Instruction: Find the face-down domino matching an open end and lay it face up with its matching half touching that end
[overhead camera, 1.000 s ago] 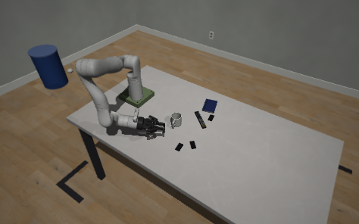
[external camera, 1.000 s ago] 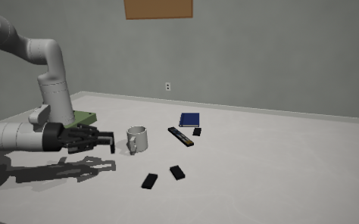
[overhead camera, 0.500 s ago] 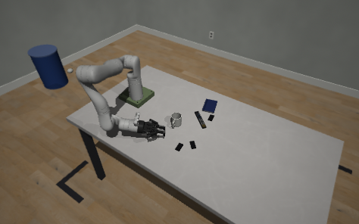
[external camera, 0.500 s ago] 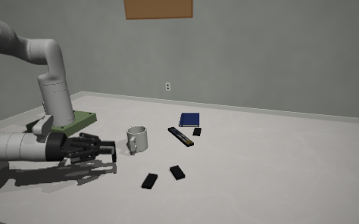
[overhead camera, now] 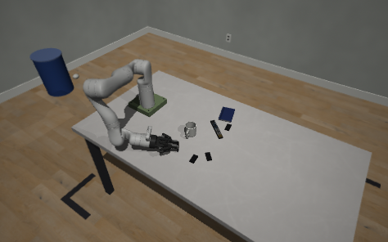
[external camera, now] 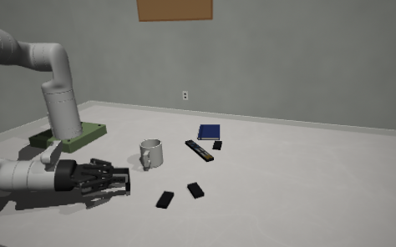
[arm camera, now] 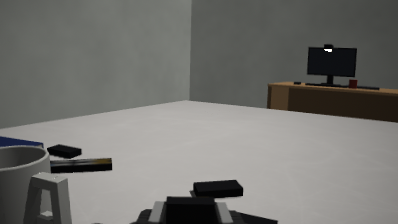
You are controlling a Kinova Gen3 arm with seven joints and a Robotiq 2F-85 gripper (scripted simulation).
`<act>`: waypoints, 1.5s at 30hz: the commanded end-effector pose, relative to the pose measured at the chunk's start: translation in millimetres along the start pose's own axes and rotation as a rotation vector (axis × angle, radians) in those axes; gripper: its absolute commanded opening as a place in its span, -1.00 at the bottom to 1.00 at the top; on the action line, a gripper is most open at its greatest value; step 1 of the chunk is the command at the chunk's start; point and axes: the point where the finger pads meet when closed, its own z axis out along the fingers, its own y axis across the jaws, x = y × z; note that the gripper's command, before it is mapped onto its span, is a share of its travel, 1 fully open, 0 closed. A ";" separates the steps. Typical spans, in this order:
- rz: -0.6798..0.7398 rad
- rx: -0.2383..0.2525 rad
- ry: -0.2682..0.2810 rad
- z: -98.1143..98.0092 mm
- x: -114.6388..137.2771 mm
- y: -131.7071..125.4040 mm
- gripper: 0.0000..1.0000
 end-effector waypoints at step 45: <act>-0.002 0.000 0.001 4.1 -20.3 0.4 -0.03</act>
